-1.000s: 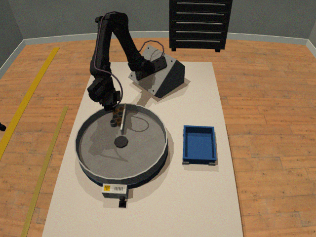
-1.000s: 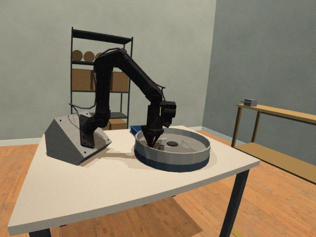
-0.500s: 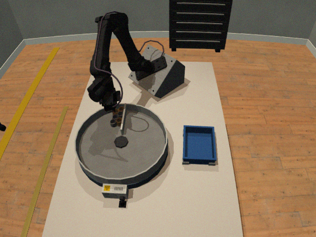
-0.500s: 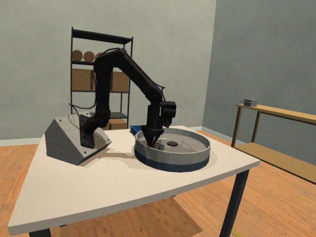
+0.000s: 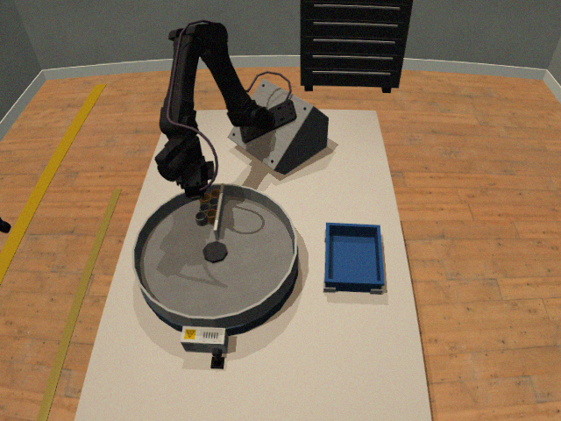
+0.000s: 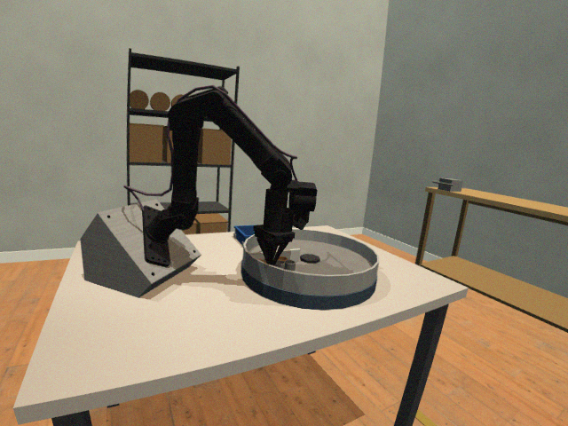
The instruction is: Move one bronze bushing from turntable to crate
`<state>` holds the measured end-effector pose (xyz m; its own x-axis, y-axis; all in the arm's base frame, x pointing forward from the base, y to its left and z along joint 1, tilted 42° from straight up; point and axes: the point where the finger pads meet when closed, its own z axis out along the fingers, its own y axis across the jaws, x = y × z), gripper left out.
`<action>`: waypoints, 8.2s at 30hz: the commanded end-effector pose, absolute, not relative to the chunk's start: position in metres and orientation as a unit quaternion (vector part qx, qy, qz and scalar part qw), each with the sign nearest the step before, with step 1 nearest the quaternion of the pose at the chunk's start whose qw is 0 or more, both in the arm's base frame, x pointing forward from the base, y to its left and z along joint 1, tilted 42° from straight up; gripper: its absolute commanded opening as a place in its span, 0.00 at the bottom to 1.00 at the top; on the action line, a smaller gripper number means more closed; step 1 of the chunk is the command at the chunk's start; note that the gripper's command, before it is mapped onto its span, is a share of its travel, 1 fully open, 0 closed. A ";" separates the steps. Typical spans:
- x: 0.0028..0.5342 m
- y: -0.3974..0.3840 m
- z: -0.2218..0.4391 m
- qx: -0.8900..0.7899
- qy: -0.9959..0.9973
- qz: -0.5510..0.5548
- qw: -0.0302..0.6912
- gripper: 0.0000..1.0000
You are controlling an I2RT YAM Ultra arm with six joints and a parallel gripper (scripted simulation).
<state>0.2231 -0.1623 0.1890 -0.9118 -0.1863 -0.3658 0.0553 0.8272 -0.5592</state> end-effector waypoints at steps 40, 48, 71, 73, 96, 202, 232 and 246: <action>0.228 -0.165 0.188 -0.038 0.929 -0.293 0.221 0.13; 0.228 -0.165 0.188 -0.038 0.929 -0.293 0.221 0.13; 0.227 -0.166 0.171 -0.042 0.937 -0.283 0.202 0.13; 0.227 -0.166 0.171 -0.042 0.937 -0.283 0.202 0.13; 0.228 -0.167 0.171 -0.041 0.936 -0.285 0.204 0.13; 0.202 -0.135 0.236 -0.033 0.927 -0.298 0.227 0.00; 0.197 -0.128 0.247 -0.032 0.926 -0.298 0.230 0.00; 0.197 -0.128 0.247 -0.032 0.926 -0.298 0.230 0.00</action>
